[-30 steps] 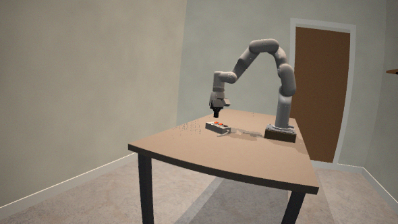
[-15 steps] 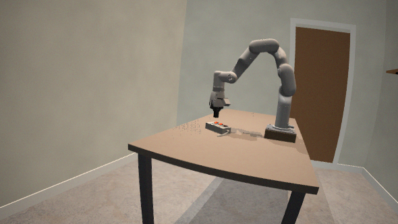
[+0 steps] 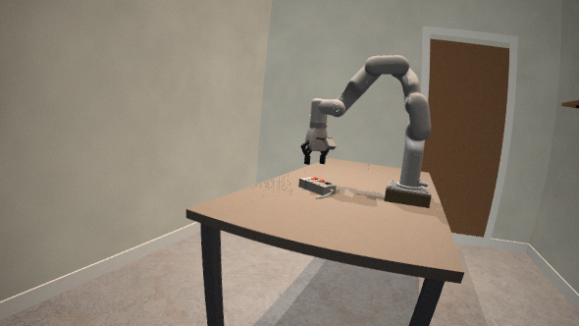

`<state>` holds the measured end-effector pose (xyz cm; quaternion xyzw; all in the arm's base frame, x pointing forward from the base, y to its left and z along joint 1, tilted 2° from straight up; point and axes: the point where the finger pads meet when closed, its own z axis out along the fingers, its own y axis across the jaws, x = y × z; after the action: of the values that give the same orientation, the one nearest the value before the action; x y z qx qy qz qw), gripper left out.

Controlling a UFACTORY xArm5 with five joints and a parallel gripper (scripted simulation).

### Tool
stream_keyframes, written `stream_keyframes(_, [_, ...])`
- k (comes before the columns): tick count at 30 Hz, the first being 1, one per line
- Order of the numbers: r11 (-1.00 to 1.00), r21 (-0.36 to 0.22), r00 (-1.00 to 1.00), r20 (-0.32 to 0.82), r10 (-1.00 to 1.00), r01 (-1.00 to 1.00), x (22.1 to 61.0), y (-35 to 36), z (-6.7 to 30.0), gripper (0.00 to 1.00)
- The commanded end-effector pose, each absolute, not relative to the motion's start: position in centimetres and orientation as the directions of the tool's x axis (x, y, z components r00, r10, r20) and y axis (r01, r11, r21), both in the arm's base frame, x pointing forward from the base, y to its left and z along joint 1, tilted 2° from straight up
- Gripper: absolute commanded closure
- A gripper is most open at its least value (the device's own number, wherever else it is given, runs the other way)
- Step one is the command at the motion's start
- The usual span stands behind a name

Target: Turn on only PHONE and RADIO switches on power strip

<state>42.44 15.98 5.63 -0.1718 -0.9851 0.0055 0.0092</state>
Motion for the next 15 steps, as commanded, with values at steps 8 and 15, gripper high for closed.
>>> stream_keyframes(8, [0.941,-0.012,-0.941,0.013,0.339,0.338,42.6,16.2,11.4,0.0])
stream_keyframes(15, [0.941,-0.012,-0.941,0.013,0.339,0.338,42.6,16.3,13.3,0.0])
